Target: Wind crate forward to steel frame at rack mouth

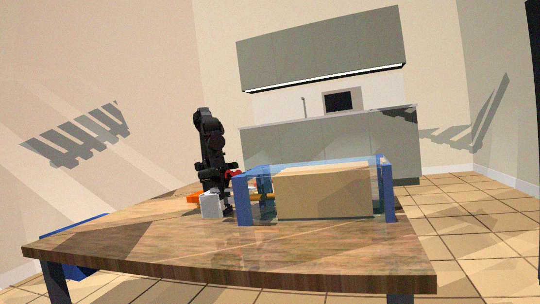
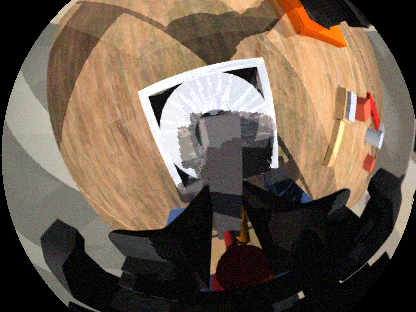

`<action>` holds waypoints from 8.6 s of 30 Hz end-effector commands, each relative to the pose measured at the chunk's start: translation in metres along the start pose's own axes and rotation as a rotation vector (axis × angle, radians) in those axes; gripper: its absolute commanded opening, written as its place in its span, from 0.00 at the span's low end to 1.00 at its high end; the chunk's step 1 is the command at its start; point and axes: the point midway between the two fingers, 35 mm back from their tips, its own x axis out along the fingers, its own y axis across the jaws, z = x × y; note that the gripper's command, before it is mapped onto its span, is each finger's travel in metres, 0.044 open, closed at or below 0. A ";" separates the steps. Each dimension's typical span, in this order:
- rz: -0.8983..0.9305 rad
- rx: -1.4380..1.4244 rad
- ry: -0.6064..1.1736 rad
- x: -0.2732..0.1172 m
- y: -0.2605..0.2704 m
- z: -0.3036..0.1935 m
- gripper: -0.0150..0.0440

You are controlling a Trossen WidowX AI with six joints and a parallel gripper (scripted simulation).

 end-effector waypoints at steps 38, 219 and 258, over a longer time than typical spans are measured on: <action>-0.005 -0.017 -0.002 0.004 0.000 0.001 0.25; 0.030 -0.055 -0.024 -0.128 -0.006 -0.012 0.25; 0.037 0.127 0.335 -0.078 -0.002 -0.066 1.00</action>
